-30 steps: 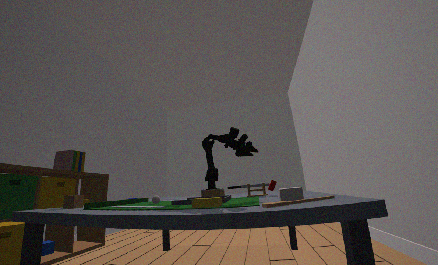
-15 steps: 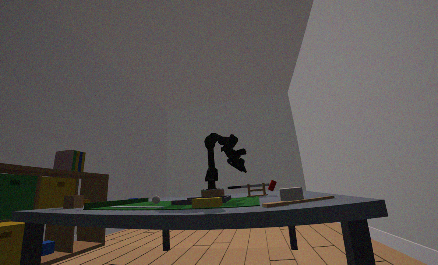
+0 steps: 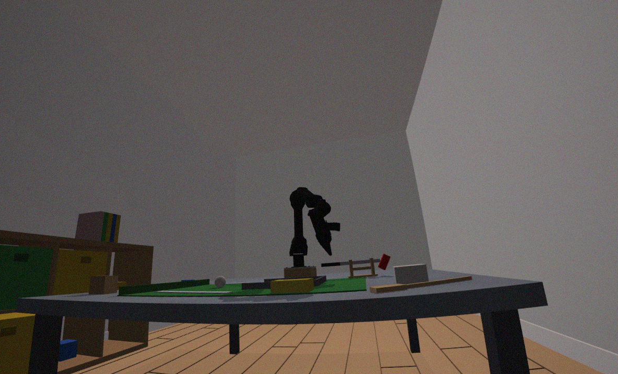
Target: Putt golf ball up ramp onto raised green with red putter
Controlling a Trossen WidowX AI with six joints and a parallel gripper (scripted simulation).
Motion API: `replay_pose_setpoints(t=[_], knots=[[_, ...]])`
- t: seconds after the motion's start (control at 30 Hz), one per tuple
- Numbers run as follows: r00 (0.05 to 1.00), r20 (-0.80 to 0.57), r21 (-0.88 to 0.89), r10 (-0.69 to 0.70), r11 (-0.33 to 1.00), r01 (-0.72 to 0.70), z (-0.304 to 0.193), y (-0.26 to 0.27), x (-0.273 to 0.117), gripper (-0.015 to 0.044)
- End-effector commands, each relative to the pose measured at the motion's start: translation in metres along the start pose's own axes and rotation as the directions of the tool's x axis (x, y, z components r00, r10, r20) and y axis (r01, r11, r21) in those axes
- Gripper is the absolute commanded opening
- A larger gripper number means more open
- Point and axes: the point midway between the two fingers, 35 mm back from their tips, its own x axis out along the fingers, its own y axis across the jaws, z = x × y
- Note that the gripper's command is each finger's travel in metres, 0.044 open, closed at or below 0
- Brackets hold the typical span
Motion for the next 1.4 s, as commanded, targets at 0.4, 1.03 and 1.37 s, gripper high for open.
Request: replay_pose_setpoints(t=[0.4, 1.03, 1.37], knots=[[1.0, -0.017, -0.009, 0.011, 1.0, -0.011, -0.014, -0.001, 0.031, 0.044], [1.0, -0.017, -0.009, 0.011, 1.0, -0.012, -0.022, 0.0, 0.059, 0.044], [1.0, -0.017, -0.009, 0.011, 1.0, -0.012, -0.025, 0.0, 0.069, 0.044]])
